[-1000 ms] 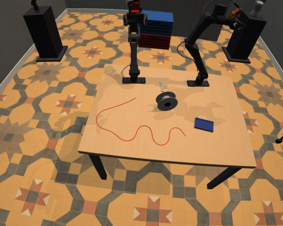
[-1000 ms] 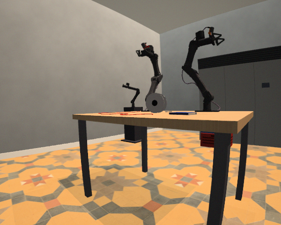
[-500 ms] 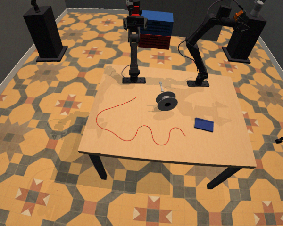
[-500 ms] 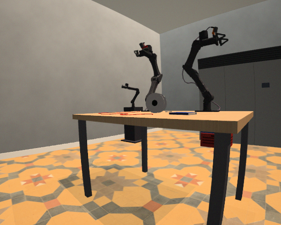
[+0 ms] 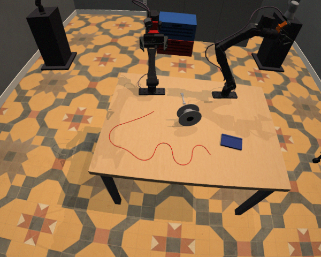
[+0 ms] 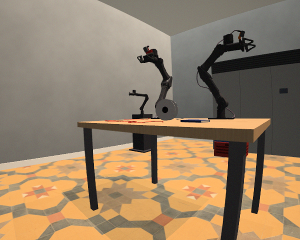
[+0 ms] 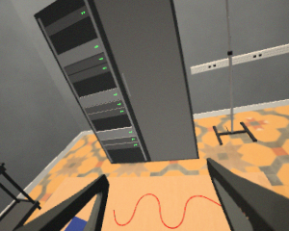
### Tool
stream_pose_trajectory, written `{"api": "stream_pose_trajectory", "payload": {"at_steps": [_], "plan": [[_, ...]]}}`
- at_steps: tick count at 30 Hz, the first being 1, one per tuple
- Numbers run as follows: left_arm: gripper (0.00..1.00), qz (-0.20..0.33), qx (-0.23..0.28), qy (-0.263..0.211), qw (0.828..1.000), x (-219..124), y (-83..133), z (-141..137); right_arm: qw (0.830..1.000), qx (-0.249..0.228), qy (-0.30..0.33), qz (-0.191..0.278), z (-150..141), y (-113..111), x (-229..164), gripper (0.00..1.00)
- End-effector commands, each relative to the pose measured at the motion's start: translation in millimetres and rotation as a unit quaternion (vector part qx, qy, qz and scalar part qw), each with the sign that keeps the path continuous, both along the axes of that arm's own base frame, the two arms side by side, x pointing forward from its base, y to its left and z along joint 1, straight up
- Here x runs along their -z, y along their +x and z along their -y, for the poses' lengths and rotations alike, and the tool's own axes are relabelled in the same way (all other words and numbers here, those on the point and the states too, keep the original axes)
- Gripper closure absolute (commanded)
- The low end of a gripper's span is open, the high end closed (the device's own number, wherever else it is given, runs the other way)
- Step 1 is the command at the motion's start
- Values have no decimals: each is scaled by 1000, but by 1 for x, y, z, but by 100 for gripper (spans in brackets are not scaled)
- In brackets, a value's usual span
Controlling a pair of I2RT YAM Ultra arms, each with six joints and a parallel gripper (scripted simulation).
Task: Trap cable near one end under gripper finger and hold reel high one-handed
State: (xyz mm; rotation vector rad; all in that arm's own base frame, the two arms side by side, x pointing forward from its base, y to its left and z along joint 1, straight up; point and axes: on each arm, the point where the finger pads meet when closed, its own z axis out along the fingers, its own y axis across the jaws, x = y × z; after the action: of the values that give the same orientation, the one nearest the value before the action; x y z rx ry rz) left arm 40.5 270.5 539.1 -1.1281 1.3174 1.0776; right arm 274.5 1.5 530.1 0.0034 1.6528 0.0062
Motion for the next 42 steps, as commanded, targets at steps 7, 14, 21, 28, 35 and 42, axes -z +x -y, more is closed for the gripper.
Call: {"api": "stream_pose_trajectory", "payload": {"at_steps": [7, 14, 21, 28, 35, 42], "plan": [[0, 7, -2, 15, 1000, 45, 7, -62, 999, 6, -7, 34, 4, 60, 35, 0], [0, 8, -2, 21, 1000, 72, 9, -79, 999, 6, -7, 39, 4, 79, 63, 0], [0, 7, -2, 10, 1000, 117, 13, -105, 1000, 6, -7, 30, 4, 103, 106, 0], [0, 7, -2, 14, 1000, 136, 14, -109, 999, 6, -7, 35, 4, 108, 124, 0], [0, 7, -2, 9, 1000, 145, 14, -113, 999, 6, -7, 34, 4, 111, 130, 0], [0, 7, -2, 11, 1000, 143, 14, -110, 999, 6, -7, 45, 4, 107, 122, 0]]}}
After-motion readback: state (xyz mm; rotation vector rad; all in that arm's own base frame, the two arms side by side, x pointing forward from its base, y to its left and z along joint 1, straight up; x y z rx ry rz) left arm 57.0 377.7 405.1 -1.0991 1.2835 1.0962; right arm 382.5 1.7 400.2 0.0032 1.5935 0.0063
